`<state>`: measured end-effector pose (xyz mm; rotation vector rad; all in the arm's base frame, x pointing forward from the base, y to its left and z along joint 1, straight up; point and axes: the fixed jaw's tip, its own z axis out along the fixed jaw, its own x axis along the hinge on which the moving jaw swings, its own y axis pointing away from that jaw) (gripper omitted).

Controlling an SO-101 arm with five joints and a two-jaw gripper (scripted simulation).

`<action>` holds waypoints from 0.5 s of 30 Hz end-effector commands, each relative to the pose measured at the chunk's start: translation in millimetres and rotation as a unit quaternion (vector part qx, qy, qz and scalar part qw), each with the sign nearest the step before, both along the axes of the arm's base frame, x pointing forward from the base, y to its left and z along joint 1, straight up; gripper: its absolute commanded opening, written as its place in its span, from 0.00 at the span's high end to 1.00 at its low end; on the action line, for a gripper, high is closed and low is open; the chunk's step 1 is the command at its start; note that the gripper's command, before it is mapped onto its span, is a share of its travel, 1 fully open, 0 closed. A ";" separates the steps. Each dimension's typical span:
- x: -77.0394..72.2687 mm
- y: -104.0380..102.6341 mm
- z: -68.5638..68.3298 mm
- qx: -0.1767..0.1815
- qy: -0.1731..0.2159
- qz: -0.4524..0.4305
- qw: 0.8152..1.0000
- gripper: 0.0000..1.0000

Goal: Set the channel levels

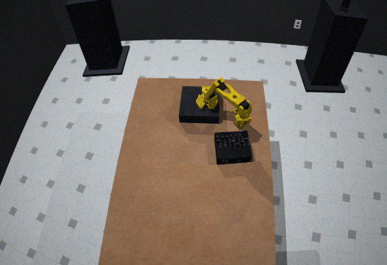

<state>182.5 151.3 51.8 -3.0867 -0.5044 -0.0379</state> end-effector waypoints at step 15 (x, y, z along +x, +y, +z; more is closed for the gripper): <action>0.0 12.4 -5.5 -0.011 0.007 0.273 0.962 1.00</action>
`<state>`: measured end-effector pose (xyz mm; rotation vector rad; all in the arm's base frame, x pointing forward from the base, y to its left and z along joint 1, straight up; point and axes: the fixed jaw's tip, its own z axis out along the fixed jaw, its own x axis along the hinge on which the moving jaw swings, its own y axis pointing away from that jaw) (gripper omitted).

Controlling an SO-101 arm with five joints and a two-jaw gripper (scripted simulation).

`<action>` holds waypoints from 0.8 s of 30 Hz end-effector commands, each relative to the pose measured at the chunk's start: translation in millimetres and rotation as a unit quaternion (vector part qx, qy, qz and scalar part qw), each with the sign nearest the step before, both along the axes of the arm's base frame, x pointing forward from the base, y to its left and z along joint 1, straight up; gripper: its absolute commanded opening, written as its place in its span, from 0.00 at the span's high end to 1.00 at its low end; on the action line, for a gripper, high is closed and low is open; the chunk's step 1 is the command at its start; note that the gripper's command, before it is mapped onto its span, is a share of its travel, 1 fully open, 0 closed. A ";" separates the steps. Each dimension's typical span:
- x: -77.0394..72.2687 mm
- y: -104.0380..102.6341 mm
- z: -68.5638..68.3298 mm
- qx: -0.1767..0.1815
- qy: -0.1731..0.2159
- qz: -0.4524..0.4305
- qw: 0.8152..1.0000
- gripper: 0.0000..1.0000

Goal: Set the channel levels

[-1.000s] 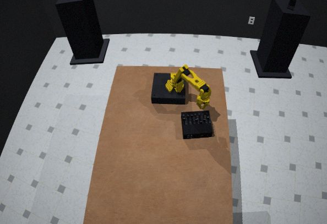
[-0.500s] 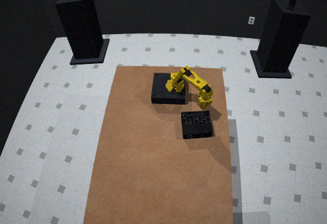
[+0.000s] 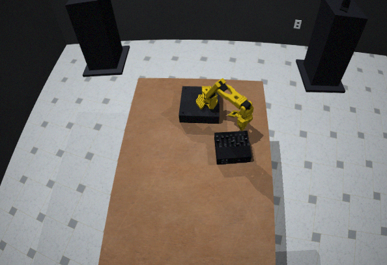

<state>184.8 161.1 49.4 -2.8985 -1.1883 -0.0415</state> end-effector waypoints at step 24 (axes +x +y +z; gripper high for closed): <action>-2.2 14.1 -6.4 -0.011 0.007 0.283 0.959 1.00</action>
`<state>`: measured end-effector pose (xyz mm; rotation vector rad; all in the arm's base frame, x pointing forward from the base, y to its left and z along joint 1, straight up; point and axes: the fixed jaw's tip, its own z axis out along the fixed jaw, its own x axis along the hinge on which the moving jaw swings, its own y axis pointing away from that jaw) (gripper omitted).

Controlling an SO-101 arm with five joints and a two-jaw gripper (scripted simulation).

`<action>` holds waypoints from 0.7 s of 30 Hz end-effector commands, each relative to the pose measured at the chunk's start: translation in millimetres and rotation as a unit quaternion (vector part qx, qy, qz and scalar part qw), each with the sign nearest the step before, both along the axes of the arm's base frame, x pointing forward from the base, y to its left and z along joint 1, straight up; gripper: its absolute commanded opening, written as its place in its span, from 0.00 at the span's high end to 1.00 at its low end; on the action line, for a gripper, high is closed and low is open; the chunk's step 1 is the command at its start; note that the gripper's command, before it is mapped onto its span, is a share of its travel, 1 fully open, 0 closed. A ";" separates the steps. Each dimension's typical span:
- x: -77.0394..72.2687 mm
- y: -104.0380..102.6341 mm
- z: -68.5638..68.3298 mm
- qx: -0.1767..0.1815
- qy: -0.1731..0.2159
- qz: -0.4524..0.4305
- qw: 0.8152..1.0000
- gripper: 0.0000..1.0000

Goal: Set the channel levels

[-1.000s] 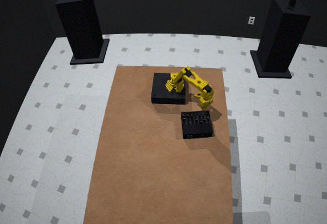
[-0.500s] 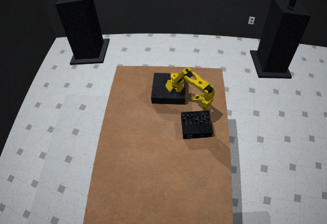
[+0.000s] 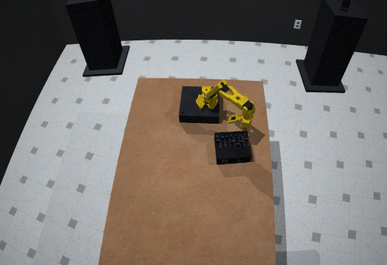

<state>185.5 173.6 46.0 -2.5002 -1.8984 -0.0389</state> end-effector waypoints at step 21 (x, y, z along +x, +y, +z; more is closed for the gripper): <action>-3.5 7.2 -4.8 -0.009 0.007 0.139 0.990 1.00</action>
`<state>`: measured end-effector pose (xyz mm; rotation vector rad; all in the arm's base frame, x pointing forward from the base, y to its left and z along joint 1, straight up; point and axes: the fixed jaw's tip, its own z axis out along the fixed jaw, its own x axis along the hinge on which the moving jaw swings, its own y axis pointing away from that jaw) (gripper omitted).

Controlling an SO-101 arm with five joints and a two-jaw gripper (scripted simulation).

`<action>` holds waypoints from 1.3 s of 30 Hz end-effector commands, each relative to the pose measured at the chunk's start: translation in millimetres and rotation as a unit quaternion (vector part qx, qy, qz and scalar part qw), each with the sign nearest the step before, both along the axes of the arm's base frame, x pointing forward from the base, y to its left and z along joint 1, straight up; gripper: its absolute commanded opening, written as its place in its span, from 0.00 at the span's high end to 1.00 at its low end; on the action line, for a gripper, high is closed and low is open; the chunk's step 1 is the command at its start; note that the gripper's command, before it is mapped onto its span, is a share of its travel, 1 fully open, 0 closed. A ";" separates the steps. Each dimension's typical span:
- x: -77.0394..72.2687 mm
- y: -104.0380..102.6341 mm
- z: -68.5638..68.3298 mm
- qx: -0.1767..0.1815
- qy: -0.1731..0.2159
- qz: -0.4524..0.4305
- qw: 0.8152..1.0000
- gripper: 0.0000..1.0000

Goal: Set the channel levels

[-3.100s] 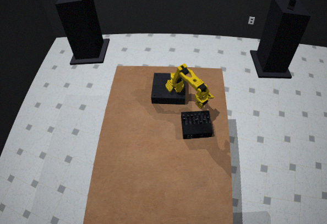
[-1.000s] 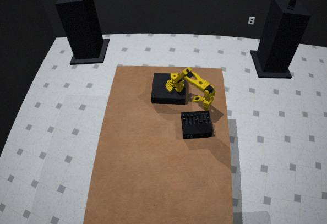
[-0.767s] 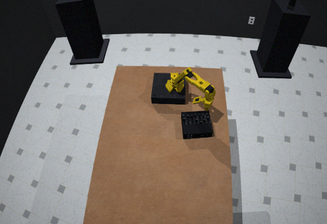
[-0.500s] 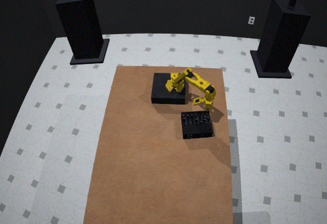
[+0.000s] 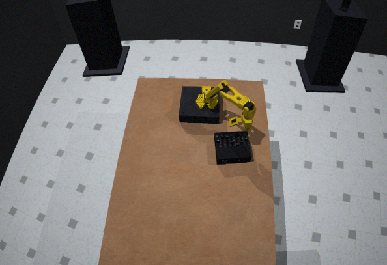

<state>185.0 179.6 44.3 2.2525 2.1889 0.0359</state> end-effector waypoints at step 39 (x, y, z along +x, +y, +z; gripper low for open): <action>-3.0 2.8 -9.8 -0.008 0.008 0.046 0.999 1.00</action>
